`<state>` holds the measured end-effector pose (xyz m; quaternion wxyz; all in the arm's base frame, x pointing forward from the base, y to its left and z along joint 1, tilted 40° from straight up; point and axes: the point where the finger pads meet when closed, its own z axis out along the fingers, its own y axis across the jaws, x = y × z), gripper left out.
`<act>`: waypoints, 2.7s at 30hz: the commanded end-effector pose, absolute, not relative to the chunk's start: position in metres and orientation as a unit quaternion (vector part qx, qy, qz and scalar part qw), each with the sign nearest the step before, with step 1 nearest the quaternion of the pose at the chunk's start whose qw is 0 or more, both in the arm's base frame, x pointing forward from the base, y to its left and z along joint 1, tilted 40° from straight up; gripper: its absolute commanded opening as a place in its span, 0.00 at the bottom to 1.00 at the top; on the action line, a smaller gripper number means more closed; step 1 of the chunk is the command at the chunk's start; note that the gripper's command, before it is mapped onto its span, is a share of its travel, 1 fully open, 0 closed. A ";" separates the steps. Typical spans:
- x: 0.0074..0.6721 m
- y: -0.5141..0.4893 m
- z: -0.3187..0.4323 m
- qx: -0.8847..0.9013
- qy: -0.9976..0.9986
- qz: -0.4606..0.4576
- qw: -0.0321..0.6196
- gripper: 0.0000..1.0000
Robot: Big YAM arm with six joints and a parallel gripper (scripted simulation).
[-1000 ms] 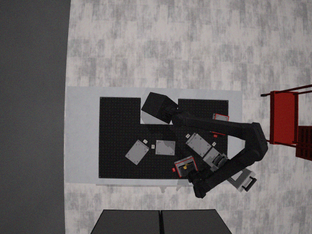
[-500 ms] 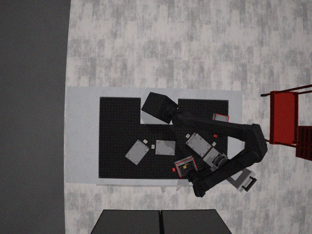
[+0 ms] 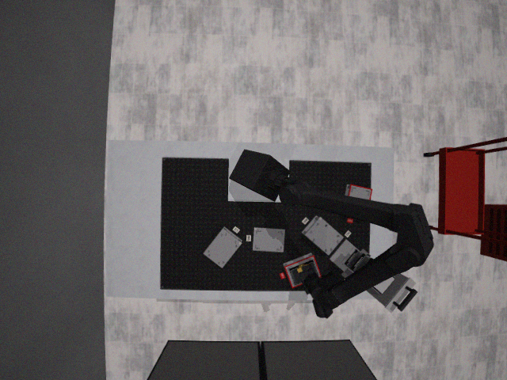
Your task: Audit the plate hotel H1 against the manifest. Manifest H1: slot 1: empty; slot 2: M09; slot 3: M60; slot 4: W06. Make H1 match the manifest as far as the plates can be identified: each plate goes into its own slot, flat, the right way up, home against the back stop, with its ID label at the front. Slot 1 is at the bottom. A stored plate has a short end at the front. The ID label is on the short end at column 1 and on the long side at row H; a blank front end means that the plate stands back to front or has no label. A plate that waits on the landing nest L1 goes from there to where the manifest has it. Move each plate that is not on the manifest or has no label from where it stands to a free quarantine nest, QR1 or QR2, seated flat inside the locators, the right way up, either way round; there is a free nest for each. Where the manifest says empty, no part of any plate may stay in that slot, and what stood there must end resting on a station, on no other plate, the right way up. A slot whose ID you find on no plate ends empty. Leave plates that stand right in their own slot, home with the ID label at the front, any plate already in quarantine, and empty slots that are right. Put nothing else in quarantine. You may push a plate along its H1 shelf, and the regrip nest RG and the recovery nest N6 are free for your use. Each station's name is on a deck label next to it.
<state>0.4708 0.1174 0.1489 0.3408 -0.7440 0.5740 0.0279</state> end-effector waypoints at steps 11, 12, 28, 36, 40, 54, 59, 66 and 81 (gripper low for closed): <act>0.481 0.118 0.157 -0.741 0.572 0.016 0.351 0.86; 0.481 0.118 0.157 -0.741 0.572 0.016 0.351 0.86; 0.481 0.118 0.157 -0.741 0.572 0.016 0.351 1.00; 0.477 0.102 0.183 -0.740 0.570 0.006 0.357 1.00; 0.474 0.095 0.197 -0.740 0.568 0.002 0.360 1.00; 0.460 0.073 0.229 -0.741 0.568 0.000 0.359 1.00; 0.455 0.066 0.239 -0.741 0.568 -0.001 0.359 1.00; 0.449 0.057 0.249 -0.741 0.569 0.001 0.357 1.00; 0.435 0.037 0.277 -0.742 0.569 0.000 0.356 1.00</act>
